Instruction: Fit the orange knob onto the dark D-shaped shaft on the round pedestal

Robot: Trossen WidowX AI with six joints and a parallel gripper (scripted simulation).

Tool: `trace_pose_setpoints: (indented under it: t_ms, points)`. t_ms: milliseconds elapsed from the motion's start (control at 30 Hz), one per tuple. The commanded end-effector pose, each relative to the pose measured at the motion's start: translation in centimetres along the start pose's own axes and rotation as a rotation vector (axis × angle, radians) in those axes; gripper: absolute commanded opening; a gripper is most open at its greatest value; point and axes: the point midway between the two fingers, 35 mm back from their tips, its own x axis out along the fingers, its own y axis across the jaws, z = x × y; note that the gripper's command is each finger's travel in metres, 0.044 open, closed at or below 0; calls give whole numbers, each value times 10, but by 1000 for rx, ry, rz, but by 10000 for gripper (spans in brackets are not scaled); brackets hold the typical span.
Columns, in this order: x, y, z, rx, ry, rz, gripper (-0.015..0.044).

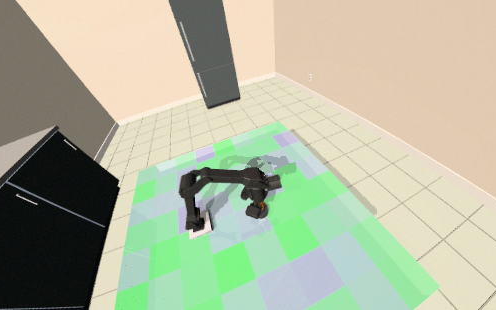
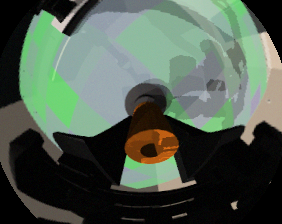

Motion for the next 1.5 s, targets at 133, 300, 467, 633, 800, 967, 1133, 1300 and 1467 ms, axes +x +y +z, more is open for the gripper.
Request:
trace_pose_setpoints:
  t_ms: [133,300,467,633,800,967,1133,1300,1467]
  points:
    - [1,1,1,-7,3,-1,0]
    - [2,1,1,-7,3,-1,0]
    - [2,1,0,-7,3,-1,0]
    - [2,1,0,-7,3,-1,0]
    - [-2,0,0,-7,3,-1,0]
    - [-4,0,0,-60,3,-1,0]
    - [-4,-1,-1,-216,3,-1,0]
    - [-2,-1,0,-216,3,-1,0]
    - [0,0,0,-216,3,-1,0]
